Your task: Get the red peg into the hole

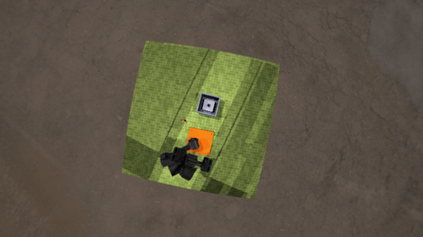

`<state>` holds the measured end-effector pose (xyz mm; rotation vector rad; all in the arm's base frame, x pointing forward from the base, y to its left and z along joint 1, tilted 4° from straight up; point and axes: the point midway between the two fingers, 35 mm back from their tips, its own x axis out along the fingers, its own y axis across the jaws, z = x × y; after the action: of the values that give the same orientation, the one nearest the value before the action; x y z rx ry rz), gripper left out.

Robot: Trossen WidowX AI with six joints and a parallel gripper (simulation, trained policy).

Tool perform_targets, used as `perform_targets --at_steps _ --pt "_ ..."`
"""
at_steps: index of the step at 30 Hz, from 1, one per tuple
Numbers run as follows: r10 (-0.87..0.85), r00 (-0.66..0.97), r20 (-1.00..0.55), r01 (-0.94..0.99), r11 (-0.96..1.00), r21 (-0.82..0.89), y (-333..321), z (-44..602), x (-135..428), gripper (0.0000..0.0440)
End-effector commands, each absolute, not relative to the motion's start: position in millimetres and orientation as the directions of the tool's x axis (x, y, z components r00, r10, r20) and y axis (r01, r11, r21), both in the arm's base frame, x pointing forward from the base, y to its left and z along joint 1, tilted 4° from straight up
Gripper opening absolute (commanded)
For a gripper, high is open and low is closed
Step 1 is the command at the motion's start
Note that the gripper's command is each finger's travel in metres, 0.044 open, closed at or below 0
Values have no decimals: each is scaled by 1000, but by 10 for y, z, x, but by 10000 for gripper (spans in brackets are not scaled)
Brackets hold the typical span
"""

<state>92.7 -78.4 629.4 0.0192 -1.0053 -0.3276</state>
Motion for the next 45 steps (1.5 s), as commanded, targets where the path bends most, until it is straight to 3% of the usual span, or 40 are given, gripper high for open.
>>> perform_targets --at_steps 1,2,22,34,45 --pt "-295 494 818 264 947 183 -830 6279 941 425" --pt "-313 500 808 262 943 204 -883 6257 965 440" --pt "-435 731 526 -44 739 672 -1386 5728 1722 440" --pt "-388 865 319 -120 457 881 -1353 5324 2201 440" --pt "-277 954 117 -74 159 984 -1129 4920 2587 436"
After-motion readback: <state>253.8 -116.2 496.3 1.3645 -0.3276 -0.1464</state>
